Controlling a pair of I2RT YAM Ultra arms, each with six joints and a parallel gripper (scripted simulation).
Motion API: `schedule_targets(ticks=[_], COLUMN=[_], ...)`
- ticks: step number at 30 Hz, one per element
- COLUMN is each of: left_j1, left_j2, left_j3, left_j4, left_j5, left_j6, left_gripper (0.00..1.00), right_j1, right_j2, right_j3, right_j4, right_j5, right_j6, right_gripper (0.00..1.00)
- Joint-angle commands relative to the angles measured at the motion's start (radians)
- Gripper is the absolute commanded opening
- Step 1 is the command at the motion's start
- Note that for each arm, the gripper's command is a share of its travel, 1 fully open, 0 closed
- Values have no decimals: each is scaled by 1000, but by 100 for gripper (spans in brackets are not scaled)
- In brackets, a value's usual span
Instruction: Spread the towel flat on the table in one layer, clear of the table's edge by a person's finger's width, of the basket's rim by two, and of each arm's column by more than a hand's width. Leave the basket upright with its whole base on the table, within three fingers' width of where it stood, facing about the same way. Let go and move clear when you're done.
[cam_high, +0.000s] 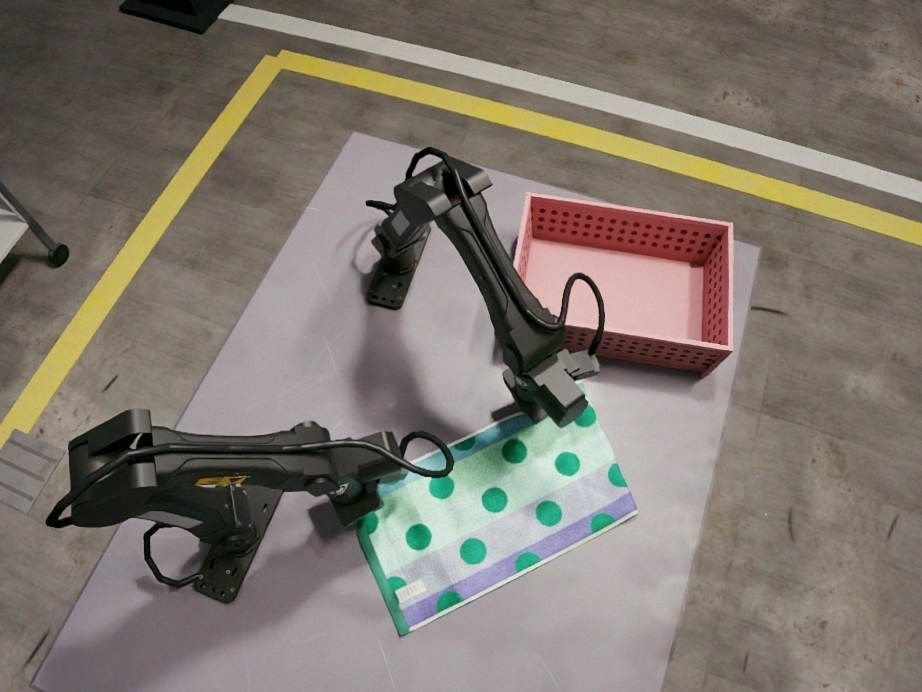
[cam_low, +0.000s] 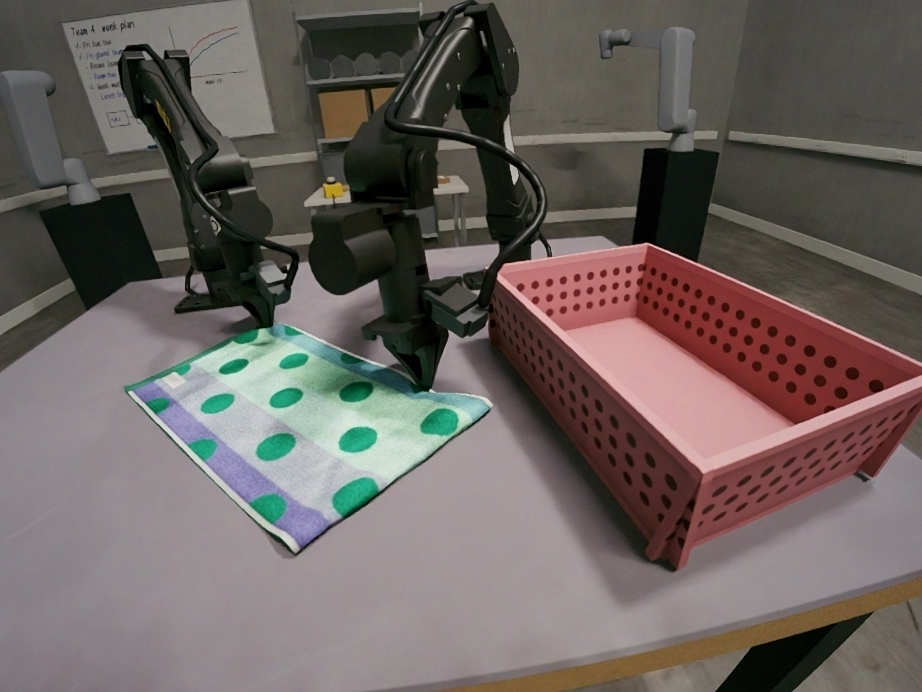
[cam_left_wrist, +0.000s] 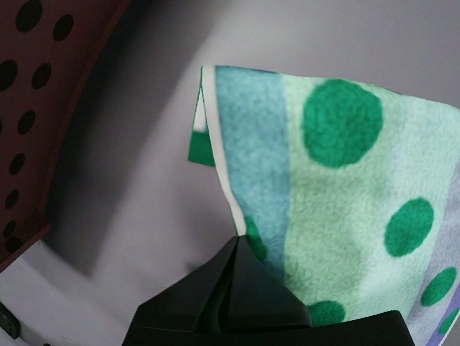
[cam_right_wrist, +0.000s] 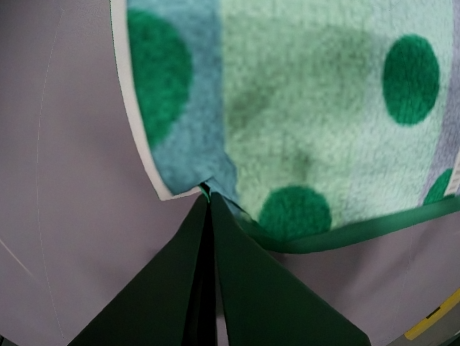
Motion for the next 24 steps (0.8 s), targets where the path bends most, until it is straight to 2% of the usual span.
schedule_targets(ticks=[1, 3, 4, 9, 10, 12, 13, 24], left_j1=[-12, -12, -4, -13, -15, -15, -16, -17], left_j2=[24, 24, -29, 0, -55, -55, -84, -46], left_j3=[22, 22, -35, -30, 17, 18, 54, 66], left_j4=[-2, -2, -12, -26, -57, -58, -123, -138], left_j5=[0, 0, -1, -4, -5, -5, -7, -8], left_j6=[-2, -2, 4, -3, -10, -10, -10, -10], left_gripper=[0, 0, 0, 0, 0, 0, 0, 0], right_j1=[-6, -6, 35, 32, 52, 53, 57, 51], right_j2=[31, 31, 22, 24, 34, 35, -23, -7], right_j3=[-4, -4, 16, 9, 44, 44, 104, 95], right_j4=[40, 40, 27, 28, 21, 21, -83, -88], right_j5=[-11, -11, -13, -16, -18, -18, -22, -12], right_j6=[-16, -16, 24, 23, 42, 42, 47, 44], right_gripper=[0, 0, 0, 0, 0, 0, 0, 0])
